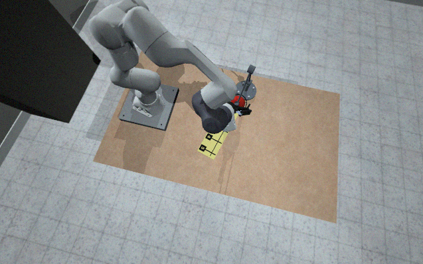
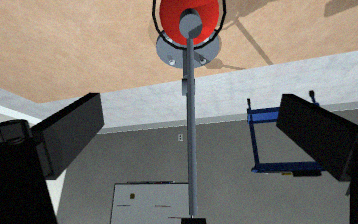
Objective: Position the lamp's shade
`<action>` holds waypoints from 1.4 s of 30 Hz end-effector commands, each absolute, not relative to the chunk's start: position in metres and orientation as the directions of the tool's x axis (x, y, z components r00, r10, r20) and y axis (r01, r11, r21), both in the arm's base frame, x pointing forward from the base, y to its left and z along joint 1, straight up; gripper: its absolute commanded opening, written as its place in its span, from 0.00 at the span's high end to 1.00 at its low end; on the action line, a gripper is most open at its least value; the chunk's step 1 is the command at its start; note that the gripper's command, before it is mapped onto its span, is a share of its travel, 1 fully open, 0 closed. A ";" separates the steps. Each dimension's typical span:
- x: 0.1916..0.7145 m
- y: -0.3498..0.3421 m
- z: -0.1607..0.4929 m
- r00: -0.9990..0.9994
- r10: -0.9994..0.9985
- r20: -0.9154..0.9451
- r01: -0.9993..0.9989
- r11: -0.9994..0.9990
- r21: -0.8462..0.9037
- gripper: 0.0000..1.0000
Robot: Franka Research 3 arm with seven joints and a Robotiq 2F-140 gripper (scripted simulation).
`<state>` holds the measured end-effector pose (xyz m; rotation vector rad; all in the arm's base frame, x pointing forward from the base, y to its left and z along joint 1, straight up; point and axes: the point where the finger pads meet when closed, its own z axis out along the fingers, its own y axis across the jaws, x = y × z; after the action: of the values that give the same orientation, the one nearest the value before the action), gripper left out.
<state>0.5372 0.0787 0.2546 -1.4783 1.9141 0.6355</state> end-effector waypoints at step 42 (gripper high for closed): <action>0.538 0.083 0.250 -0.169 -0.664 -0.728 -0.968 0.251 -0.003 0.00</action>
<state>0.5373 0.0796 0.2527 -1.4818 1.9140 0.6361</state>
